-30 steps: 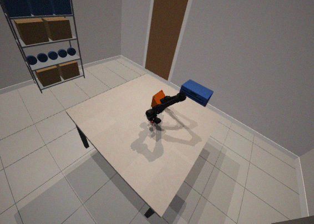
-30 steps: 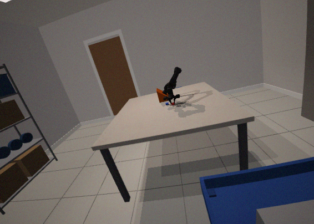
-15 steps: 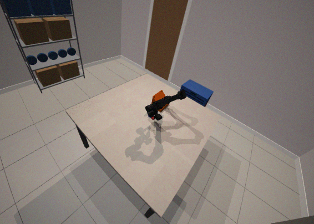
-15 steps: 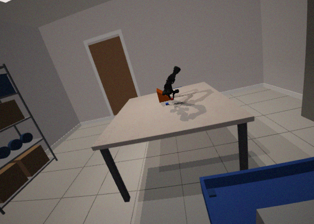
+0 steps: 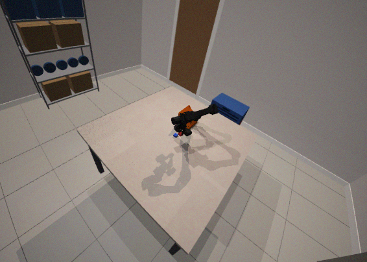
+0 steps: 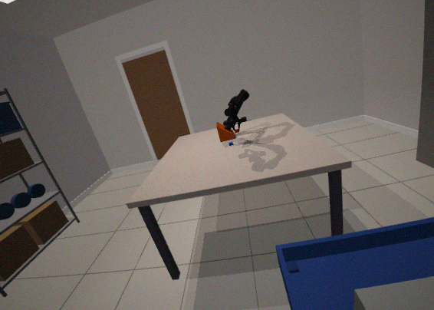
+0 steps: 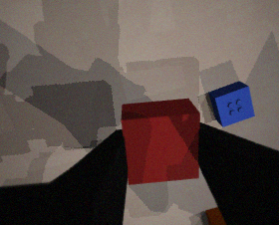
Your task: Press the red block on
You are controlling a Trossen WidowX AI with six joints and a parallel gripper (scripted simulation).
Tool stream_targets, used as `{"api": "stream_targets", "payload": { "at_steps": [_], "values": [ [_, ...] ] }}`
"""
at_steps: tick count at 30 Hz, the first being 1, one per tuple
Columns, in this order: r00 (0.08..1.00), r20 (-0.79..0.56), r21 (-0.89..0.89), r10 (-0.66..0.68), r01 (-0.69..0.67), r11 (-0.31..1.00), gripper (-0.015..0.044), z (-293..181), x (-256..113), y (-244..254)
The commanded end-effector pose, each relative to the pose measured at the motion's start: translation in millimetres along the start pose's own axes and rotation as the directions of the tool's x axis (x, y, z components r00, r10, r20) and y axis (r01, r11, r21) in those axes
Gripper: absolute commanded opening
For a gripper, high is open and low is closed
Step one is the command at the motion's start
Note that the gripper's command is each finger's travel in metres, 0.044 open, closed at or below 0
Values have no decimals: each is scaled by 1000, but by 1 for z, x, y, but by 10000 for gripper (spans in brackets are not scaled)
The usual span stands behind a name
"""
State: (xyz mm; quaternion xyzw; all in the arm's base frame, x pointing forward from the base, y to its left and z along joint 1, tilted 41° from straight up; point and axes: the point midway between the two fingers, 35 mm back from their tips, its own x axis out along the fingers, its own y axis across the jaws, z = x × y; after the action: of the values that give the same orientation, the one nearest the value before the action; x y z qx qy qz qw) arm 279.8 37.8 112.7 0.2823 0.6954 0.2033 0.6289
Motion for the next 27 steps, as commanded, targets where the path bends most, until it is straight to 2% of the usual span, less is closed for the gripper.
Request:
{"api": "stream_targets", "payload": {
  "at_steps": [1, 19, 27],
  "values": [
    [1000, -2, -34, -5, 5, 999, 0, -2, 5, -12],
    [1000, -3, -266, -6, 5, 964, 0, -28, 52, -80],
    [1000, -3, -284, -6, 5, 959, 0, -31, 64, -84]
  ]
}}
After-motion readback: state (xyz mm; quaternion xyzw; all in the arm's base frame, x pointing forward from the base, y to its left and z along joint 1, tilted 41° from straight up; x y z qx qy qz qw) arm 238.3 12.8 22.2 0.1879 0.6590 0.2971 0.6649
